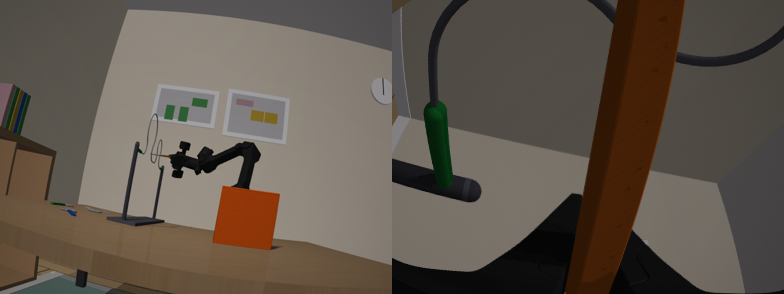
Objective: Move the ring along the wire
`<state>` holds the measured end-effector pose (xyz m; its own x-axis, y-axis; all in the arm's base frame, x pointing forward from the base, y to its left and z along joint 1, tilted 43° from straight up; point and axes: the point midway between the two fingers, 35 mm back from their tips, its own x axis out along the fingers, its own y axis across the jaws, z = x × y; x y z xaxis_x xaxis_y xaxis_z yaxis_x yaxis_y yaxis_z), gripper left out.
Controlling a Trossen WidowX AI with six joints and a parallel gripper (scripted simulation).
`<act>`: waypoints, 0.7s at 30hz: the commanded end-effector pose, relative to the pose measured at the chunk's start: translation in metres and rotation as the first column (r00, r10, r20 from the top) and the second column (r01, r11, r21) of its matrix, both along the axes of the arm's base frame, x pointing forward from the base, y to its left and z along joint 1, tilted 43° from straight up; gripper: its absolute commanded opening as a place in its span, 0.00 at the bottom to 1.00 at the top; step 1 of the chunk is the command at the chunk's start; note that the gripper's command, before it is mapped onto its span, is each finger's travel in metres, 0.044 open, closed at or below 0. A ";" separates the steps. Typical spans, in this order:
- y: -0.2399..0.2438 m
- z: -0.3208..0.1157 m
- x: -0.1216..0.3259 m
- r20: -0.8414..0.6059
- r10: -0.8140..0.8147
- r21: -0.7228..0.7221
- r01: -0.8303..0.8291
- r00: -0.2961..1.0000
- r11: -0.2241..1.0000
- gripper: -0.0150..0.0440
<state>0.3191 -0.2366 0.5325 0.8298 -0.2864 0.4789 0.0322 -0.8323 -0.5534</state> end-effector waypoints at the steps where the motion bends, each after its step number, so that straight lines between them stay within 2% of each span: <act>1: -0.009 -0.006 -0.002 0.015 0.001 0.070 -0.002 1.000 0.998 0.00; 11: -0.034 -0.034 -0.003 0.042 0.000 0.294 -0.012 0.999 0.956 0.00; 21: -0.053 -0.070 -0.004 0.068 -0.007 0.517 -0.029 0.998 0.856 0.00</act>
